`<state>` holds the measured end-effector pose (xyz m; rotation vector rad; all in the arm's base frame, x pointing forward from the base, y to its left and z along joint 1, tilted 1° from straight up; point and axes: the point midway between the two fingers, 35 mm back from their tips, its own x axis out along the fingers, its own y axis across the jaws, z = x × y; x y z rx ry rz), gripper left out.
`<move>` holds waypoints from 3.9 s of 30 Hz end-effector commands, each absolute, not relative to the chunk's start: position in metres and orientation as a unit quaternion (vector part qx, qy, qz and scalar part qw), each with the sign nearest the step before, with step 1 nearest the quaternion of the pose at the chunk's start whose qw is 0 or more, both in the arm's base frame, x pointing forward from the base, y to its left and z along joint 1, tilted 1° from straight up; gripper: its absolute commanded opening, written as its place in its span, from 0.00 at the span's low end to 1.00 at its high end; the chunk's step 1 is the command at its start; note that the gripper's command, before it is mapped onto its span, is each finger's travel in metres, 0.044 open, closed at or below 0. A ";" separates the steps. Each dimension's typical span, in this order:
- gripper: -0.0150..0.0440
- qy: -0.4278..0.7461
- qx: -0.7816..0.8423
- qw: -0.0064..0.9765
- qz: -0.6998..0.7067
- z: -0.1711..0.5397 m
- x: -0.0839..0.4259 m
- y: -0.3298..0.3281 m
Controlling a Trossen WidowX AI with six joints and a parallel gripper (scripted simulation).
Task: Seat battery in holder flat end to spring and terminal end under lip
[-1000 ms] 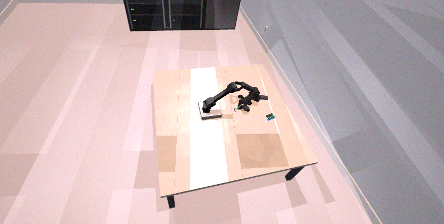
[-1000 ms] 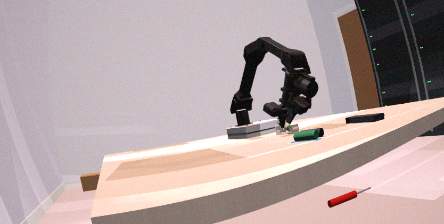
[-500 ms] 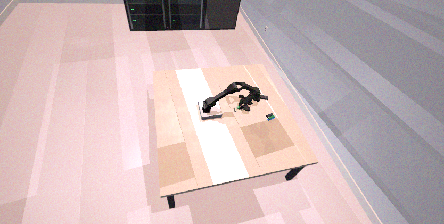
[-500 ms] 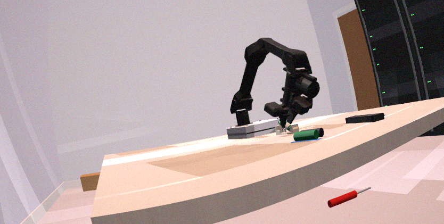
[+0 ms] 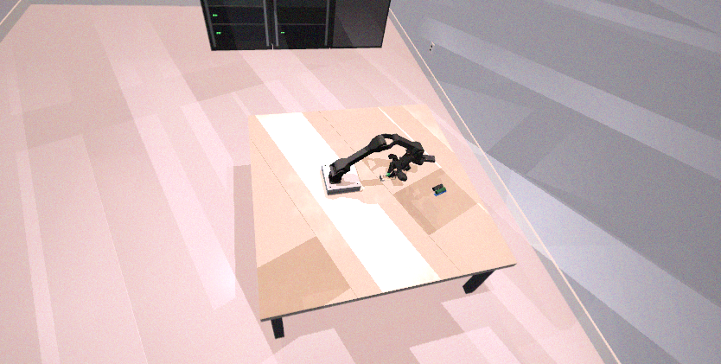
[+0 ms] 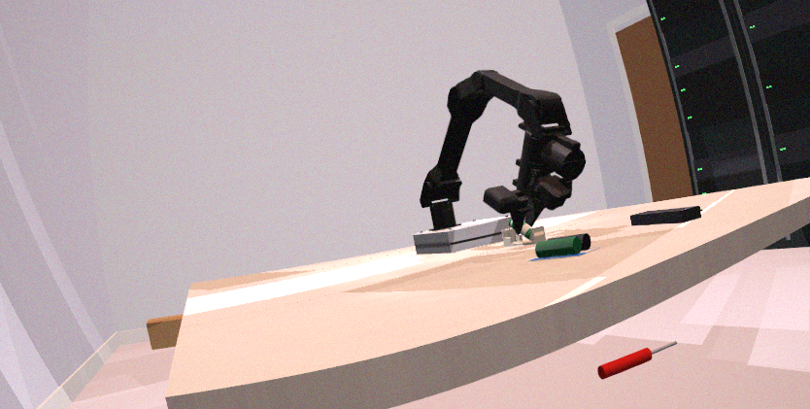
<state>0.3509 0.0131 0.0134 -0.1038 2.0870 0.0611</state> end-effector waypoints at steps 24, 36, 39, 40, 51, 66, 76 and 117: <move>0.38 0.829 -0.038 0.556 0.028 0.010 0.356 0.014; 0.38 0.815 -0.038 0.577 0.029 0.008 0.354 0.014; 0.38 0.812 -0.038 0.582 0.030 0.008 0.354 0.013; 0.38 0.810 -0.038 0.584 0.030 0.008 0.354 0.013; 0.38 0.797 -0.037 0.603 0.031 0.006 0.353 0.013; 0.38 0.777 -0.037 0.627 0.033 0.005 0.350 0.013; 0.38 0.764 -0.037 0.643 0.034 0.004 0.348 0.013; 0.38 0.729 -0.039 0.682 0.035 0.000 0.333 0.011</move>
